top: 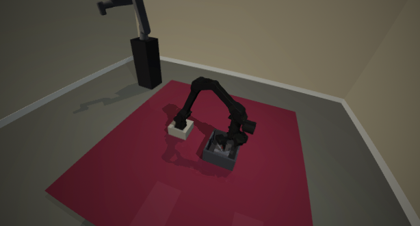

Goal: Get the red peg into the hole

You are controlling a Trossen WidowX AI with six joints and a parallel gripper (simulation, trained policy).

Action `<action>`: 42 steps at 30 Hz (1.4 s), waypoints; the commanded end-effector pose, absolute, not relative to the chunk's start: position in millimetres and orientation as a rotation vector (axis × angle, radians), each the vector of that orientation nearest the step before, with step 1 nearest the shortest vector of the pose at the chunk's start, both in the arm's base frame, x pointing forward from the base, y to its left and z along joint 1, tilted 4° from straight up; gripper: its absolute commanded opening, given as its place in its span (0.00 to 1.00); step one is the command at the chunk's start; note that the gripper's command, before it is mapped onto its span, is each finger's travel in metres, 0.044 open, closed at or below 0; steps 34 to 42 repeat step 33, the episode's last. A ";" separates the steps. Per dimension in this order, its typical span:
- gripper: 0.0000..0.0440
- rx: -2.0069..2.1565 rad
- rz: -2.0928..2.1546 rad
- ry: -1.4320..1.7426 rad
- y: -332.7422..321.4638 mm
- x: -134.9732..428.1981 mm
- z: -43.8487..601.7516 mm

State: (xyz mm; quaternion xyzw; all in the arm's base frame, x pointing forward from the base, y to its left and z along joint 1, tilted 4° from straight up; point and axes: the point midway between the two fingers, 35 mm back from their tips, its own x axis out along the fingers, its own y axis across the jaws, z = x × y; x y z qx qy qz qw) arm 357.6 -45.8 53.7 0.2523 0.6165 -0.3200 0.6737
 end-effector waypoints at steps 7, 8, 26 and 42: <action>1.00 0.638 -0.607 1.376 -34.9 398.4 72.7; 1.00 0.644 -0.593 1.369 -33.3 403.3 74.5; 1.00 0.662 -0.538 1.338 -26.8 421.5 81.5; 1.00 0.662 -0.537 1.337 -26.7 421.7 81.6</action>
